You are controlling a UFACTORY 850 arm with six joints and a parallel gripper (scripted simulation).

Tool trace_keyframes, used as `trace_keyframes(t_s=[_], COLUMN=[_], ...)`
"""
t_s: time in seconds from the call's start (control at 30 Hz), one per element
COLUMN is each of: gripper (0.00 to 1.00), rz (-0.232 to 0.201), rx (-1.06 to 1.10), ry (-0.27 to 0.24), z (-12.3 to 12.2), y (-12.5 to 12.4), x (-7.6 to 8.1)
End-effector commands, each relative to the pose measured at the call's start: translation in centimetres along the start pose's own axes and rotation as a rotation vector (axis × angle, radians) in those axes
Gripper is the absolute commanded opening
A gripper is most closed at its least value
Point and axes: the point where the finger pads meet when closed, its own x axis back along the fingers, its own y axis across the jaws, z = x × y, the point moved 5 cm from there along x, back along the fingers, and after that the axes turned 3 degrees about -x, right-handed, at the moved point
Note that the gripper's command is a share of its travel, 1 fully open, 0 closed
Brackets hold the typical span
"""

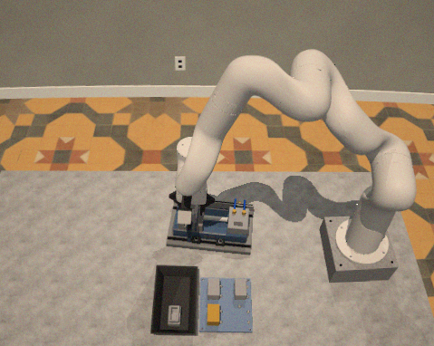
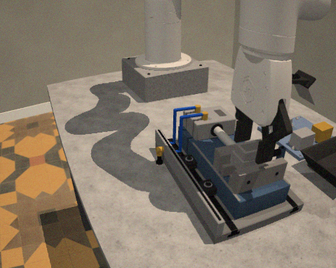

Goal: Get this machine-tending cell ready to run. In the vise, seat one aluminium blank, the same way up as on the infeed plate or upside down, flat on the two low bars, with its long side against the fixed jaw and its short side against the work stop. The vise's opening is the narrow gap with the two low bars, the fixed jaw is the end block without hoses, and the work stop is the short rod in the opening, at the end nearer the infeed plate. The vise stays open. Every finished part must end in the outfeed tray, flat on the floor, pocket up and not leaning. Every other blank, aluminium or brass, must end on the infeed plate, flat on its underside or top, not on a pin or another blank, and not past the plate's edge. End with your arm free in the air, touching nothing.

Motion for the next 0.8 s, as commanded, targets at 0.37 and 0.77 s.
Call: trace_keyframes(t_s=[0.37,0.77], gripper=[0.00,0.00], rz=[-0.002,-0.002], rx=[0.000,0.000], ry=[0.000,0.000], z=[0.00,0.00], y=[0.09,0.09], x=[0.09,0.09])
